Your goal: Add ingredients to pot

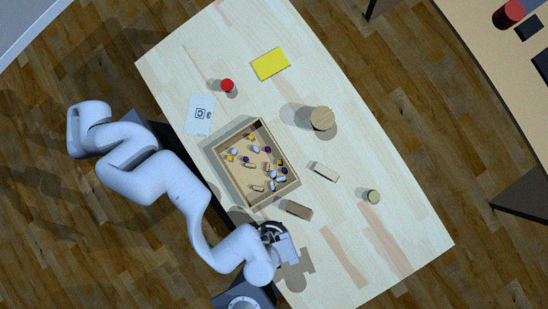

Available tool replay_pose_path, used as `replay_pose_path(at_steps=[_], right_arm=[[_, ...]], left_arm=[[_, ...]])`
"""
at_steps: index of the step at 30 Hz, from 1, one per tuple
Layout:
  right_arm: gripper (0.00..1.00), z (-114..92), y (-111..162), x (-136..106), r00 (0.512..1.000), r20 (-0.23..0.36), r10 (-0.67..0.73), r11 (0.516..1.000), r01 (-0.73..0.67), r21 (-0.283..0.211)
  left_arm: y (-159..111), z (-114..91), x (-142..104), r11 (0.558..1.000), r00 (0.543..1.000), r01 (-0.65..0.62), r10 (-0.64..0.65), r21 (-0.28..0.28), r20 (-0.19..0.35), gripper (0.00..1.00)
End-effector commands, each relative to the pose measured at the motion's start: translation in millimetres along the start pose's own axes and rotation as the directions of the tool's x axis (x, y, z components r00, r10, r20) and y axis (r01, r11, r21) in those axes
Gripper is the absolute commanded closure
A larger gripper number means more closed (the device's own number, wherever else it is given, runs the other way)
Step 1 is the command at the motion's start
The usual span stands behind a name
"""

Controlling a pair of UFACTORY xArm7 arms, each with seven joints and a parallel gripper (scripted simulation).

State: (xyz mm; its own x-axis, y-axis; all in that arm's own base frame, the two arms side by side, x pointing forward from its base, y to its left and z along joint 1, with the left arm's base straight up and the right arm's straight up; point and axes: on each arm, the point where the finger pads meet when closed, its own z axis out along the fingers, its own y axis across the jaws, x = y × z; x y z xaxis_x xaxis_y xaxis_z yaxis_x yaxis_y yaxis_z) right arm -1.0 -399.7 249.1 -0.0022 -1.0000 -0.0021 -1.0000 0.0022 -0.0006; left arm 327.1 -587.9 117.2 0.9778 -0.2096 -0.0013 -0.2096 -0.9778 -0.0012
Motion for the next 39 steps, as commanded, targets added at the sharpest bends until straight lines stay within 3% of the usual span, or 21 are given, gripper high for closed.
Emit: replay_pose_path(at_steps=[1, 9, 10, 39], right_arm=[[0.0, -0.8, -0.1, 0.5, 1.0, -0.002, 0.0, 1.0, 0.0, 0.0], [0.0, -0.8, -0.1, 0.5, 1.0, -0.002, 0.0, 1.0, 0.0, 0.0], [0.0, -0.8, -0.1, 0.5, 1.0, -0.002, 0.0, 1.0, 0.0, 0.0], [0.0, -0.8, -0.1, 0.5, 1.0, -0.002, 0.0, 1.0, 0.0, 0.0]], left_arm=[[0.7, 1.5, 0.7, 1.0, 1.0, 0.001, -0.001, -0.003, -0.003, 1.0], [0.7, 1.5, 0.7, 1.0, 1.0, 0.001, -0.001, -0.003, -0.003, 1.0], [0.7, 1.5, 0.7, 1.0, 1.0, 0.001, -0.001, -0.003, -0.003, 0.37], [0.7, 1.5, 0.7, 1.0, 1.0, 0.001, -0.001, -0.003, -0.003, 0.37]])
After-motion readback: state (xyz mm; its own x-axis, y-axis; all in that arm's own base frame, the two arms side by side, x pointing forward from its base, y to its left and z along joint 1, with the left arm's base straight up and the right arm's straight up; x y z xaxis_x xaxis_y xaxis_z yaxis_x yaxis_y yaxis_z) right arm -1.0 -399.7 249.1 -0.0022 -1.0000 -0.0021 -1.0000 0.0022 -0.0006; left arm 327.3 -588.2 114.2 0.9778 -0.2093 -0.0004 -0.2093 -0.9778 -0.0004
